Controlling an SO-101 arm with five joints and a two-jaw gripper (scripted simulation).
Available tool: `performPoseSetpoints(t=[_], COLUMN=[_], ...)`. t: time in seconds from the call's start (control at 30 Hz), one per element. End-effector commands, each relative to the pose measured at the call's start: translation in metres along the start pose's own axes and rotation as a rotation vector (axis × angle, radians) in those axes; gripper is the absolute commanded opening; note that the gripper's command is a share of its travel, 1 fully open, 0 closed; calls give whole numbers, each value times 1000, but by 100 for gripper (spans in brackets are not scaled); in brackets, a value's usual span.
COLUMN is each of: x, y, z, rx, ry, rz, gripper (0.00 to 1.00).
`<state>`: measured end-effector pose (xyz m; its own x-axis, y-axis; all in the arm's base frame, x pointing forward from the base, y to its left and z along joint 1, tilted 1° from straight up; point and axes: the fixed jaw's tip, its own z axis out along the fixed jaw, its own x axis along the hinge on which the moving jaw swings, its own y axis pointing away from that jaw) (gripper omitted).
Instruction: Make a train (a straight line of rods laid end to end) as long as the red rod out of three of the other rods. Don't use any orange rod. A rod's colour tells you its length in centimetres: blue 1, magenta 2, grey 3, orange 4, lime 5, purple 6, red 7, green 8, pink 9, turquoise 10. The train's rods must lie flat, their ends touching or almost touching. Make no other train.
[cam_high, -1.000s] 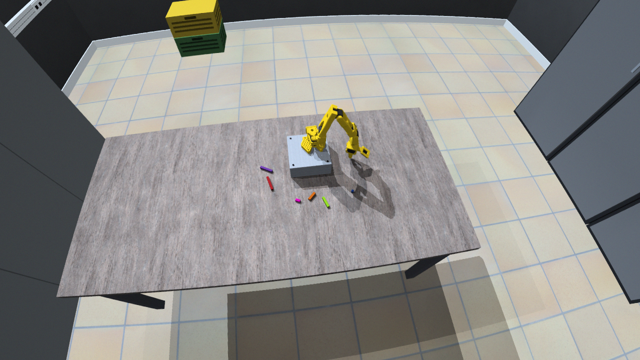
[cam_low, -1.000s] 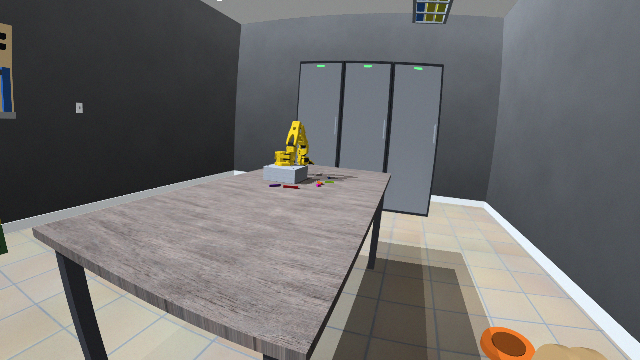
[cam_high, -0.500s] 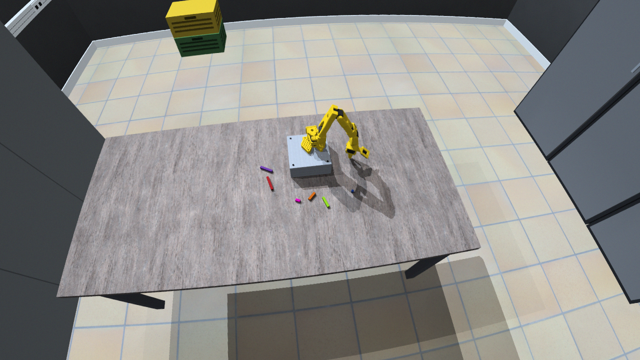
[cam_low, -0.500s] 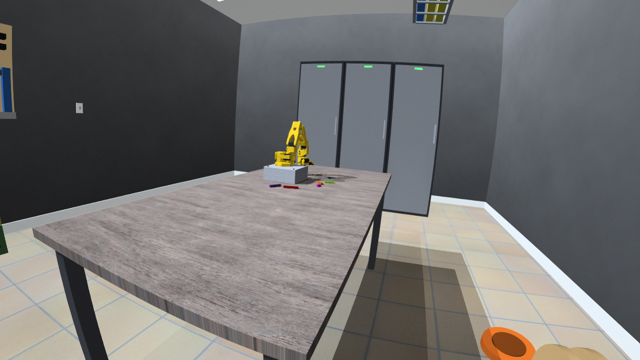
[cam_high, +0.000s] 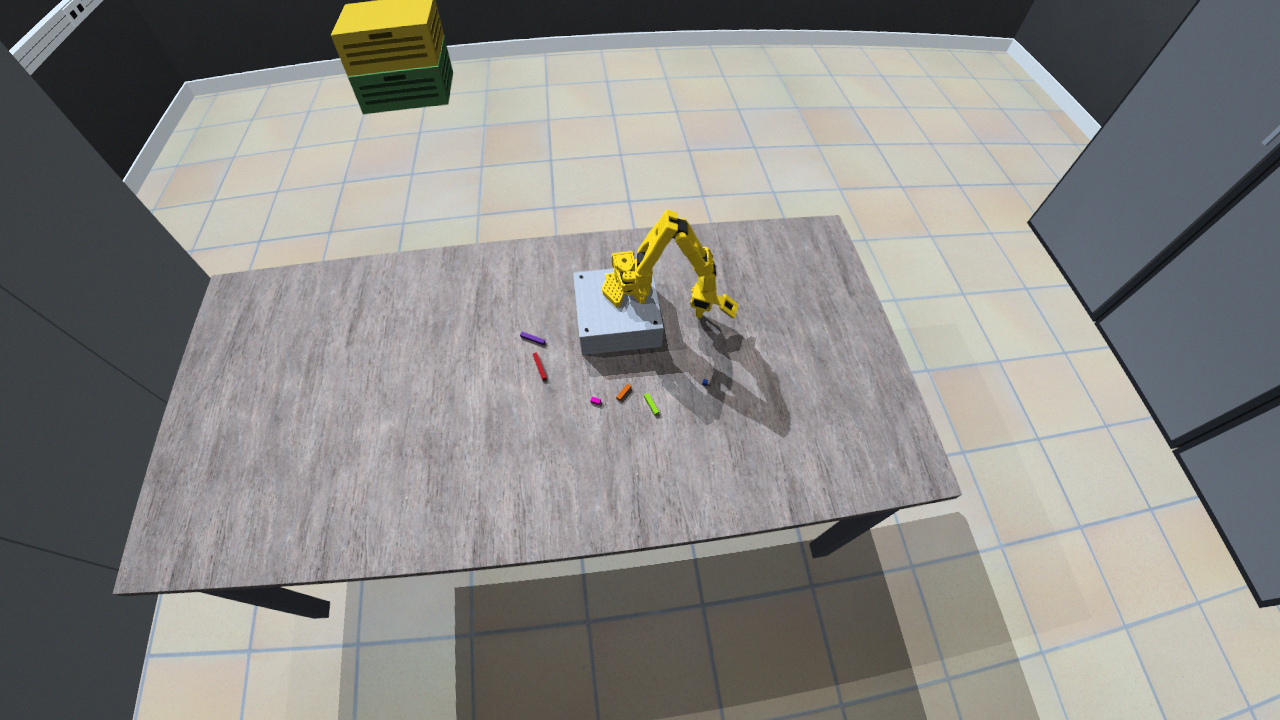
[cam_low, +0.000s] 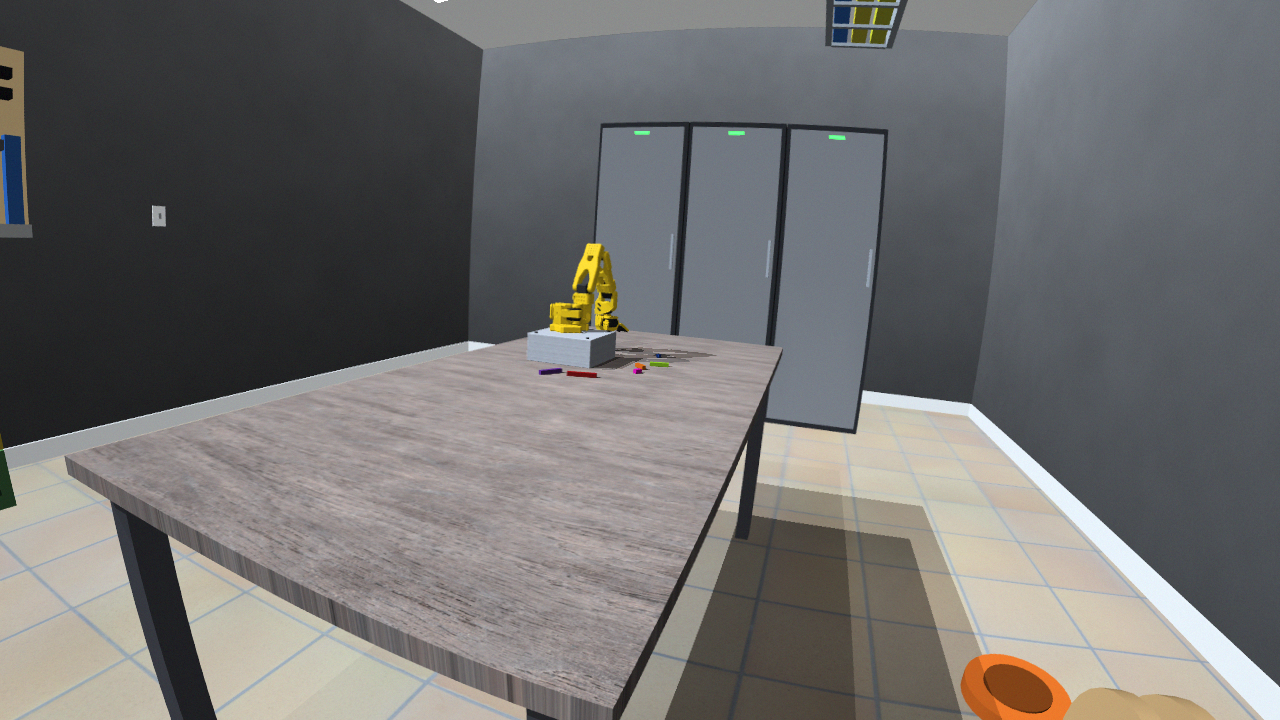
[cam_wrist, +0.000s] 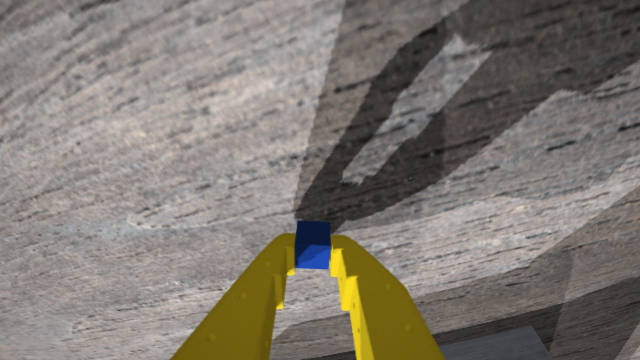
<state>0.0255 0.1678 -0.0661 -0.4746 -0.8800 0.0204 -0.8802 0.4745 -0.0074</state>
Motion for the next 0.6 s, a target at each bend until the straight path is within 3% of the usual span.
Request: performPoseSetpoints(t=[0.0, 0.57], x=[0, -1], y=[1, 1], z=[2, 2], rx=[-2, -3], ry=[-2, -7], rz=[0, 2], gripper=[0, 0])
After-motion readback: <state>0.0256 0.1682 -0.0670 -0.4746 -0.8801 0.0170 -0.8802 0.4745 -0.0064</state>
